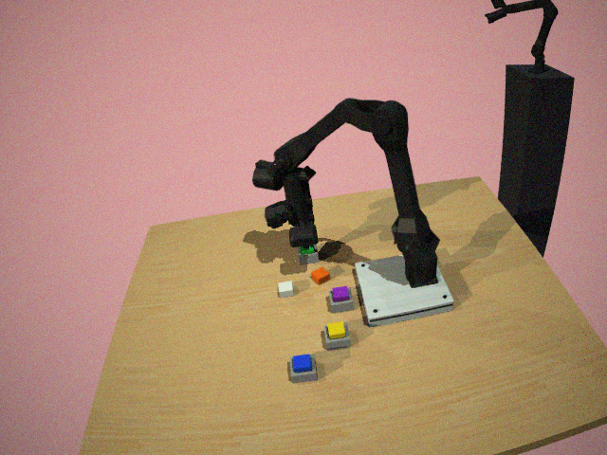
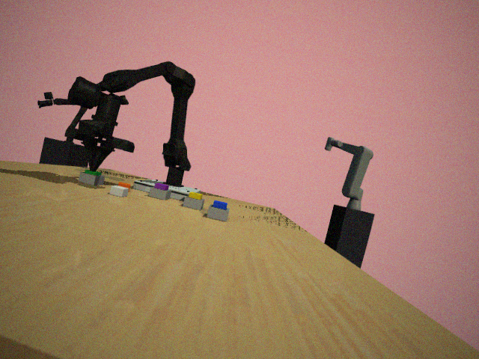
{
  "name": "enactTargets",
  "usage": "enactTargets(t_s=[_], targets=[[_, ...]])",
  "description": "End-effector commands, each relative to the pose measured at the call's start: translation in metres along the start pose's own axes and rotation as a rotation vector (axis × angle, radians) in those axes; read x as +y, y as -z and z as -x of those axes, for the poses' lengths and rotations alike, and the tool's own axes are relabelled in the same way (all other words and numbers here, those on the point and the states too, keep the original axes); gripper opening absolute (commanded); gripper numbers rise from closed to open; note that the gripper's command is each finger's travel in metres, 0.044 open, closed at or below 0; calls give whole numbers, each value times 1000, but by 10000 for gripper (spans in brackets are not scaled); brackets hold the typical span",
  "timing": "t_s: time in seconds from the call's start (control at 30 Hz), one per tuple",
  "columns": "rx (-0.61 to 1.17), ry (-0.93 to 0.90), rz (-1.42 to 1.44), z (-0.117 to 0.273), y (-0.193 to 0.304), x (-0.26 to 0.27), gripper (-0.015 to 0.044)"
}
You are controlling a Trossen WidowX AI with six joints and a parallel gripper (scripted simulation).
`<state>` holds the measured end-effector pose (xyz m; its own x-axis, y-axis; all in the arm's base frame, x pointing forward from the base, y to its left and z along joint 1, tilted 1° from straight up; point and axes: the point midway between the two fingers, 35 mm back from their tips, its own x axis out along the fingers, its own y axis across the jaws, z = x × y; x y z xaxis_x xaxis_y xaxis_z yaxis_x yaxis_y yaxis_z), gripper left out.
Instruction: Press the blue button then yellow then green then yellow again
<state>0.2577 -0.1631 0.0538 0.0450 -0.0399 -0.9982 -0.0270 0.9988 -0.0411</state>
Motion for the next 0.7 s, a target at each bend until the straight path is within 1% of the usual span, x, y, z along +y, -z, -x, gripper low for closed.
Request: enactTargets(t_s=[0.0,0.27,0.4,0.57,0.67], targets=[[7,-3,5,-2,2,1,20],[7,-3,5,-2,2,1,20],[7,-3,5,28,1,1,20],[7,-3,5,33,2,1,20],[7,-3,5,61,0,0,20]])
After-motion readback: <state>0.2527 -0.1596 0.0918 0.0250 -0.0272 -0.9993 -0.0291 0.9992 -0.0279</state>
